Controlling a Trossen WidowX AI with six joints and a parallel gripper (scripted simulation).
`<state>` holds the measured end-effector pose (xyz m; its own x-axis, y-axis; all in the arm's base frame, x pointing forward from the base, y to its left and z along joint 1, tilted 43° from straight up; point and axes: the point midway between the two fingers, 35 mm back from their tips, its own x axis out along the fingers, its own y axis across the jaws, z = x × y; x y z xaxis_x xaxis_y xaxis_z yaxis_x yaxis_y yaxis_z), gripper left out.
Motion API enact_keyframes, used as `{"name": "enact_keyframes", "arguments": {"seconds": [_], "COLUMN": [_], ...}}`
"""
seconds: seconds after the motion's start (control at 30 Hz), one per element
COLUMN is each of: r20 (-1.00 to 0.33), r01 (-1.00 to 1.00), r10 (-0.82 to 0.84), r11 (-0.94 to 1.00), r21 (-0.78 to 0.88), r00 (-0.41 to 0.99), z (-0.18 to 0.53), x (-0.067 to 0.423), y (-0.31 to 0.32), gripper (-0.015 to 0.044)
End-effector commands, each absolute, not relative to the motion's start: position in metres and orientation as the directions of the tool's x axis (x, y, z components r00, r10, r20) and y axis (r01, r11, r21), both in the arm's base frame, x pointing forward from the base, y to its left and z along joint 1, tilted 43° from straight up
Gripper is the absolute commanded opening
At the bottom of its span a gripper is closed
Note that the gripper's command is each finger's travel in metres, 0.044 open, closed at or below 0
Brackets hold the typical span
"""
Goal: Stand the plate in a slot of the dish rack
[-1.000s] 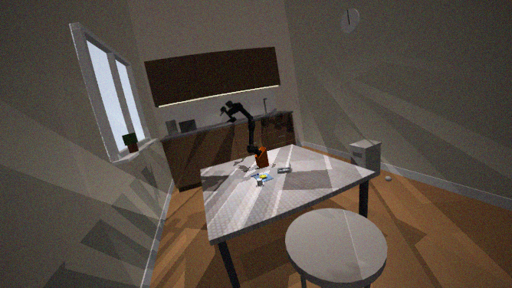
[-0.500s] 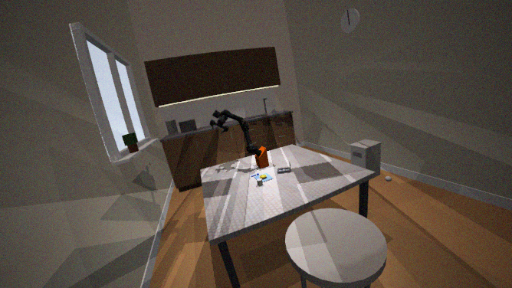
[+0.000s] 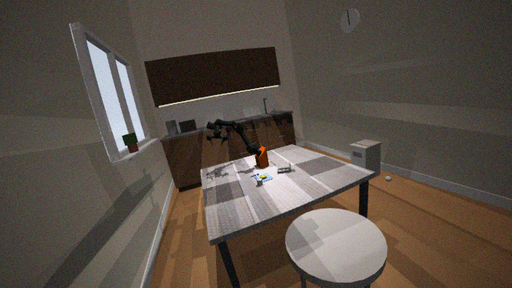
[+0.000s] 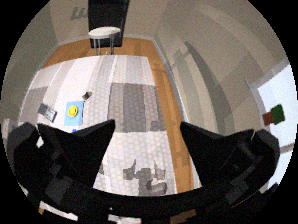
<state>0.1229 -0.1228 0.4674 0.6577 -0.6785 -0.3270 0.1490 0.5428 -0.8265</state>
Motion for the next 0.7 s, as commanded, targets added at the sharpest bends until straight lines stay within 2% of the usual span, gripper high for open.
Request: {"name": "enact_keyframes", "arguments": {"seconds": [0.0,0.43,0.67], "r20": [-0.437,-0.648,-0.768], "r01": [0.126,0.083,0.037], "r10": [-0.646,-0.541,-0.500], "r11": [0.637,0.798,0.846], "r21": [-0.761,-0.597,-0.532], "r00": [0.626,0.536,0.400], "z": [0.435,0.335,0.245], "x": [0.163,0.266,0.316], "y": [-0.148,-0.161,-0.141], "gripper": [0.0400,0.0400,0.0400]}}
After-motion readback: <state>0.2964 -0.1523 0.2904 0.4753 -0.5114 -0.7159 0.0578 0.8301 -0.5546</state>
